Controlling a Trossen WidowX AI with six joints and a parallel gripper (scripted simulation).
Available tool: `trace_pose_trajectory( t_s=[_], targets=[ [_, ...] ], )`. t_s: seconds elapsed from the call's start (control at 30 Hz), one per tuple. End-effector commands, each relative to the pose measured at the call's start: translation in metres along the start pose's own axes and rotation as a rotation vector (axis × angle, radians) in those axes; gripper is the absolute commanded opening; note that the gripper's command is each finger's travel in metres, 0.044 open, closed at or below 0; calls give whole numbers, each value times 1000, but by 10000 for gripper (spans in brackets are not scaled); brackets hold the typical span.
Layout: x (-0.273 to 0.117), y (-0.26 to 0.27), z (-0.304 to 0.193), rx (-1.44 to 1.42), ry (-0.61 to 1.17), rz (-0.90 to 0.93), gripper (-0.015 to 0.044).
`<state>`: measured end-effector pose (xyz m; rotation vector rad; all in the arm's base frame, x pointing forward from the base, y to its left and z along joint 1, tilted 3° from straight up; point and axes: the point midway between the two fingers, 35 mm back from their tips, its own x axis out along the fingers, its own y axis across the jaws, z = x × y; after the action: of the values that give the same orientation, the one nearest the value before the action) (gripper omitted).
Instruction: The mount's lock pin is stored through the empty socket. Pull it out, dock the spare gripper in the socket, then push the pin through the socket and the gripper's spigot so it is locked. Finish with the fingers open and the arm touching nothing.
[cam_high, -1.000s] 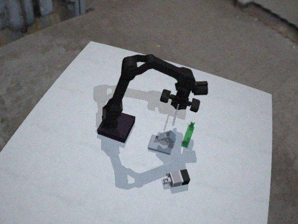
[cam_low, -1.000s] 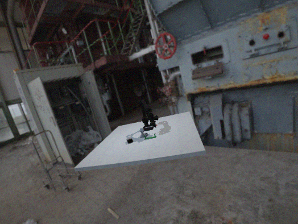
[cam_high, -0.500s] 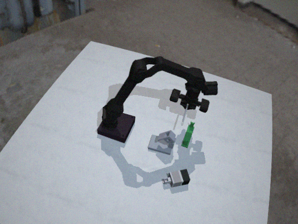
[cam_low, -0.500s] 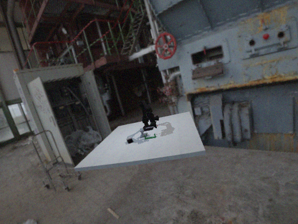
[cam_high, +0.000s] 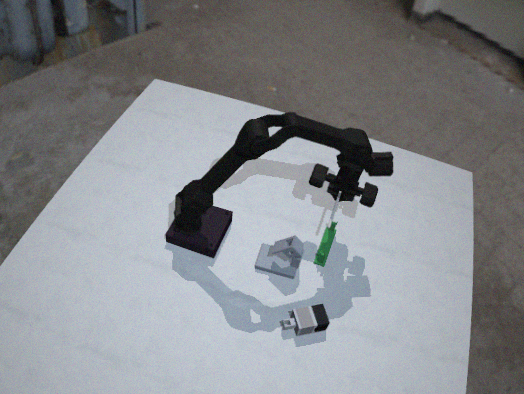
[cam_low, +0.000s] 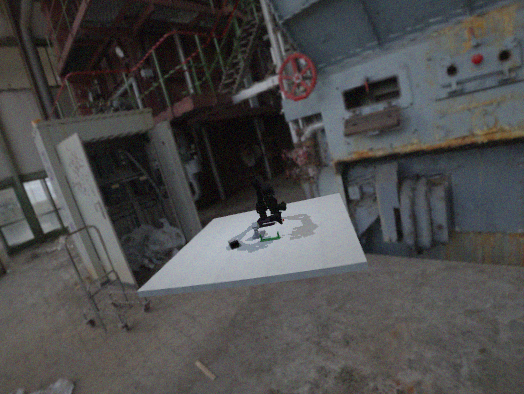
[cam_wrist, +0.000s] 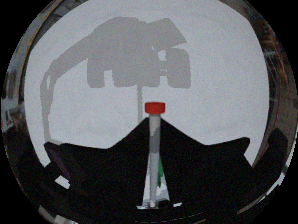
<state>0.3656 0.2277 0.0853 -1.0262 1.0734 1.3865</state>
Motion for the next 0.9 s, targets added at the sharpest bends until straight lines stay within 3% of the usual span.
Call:
trace_pose_trajectory(
  t_s=[0.0,0.87],
  targets=[
    [-1,-9,1,13,2,-7,0],
    [33,-12,-6,13,-1,-4,0]
  ],
)
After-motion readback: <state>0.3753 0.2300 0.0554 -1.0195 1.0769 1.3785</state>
